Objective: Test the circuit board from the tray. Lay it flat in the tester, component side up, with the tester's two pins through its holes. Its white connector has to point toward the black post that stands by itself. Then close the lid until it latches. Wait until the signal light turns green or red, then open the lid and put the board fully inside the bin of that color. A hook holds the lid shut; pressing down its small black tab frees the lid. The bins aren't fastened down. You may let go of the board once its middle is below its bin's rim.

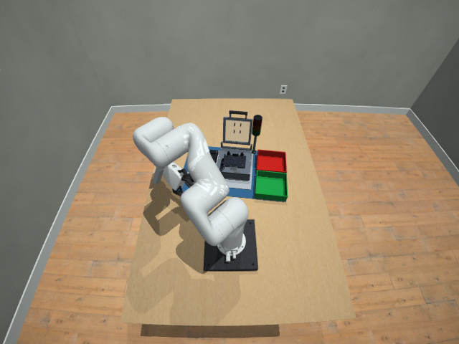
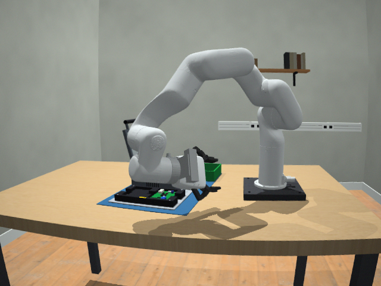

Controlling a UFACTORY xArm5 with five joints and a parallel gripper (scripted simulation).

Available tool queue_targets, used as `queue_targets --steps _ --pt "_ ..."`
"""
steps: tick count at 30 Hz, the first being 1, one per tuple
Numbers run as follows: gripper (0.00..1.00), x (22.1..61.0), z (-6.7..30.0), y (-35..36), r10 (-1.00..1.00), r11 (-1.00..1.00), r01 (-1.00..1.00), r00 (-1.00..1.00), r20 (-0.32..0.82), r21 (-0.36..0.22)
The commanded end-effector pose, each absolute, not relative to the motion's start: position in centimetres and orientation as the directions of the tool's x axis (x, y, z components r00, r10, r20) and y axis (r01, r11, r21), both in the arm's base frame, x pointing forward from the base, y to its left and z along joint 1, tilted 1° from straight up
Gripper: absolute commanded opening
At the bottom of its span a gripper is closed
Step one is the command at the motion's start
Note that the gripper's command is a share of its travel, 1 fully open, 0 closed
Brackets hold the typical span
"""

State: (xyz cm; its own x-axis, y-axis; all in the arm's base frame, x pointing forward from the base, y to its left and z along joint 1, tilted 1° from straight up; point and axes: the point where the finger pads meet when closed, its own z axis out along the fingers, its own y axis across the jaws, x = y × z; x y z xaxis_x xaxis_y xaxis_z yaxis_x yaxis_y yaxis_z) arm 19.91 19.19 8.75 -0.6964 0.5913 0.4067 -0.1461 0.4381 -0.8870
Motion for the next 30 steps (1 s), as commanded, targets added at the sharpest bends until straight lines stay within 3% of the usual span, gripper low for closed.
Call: queue_targets --steps 1,22,26,30 --pt "1.0 20.0 8.8 19.2 0.59 0.44 -0.144 -0.697 0.407 -0.886" --pt "1.0 20.1 8.9 19.3 0.58 0.46 -0.149 -0.696 0.423 -0.876" --pt "1.0 20.9 9.4 19.4 0.534 0.537 -0.168 -0.691 0.487 -0.827" --pt "1.0 22.1 10.1 19.5 0.438 0.653 -0.2 -0.687 0.58 -0.73"
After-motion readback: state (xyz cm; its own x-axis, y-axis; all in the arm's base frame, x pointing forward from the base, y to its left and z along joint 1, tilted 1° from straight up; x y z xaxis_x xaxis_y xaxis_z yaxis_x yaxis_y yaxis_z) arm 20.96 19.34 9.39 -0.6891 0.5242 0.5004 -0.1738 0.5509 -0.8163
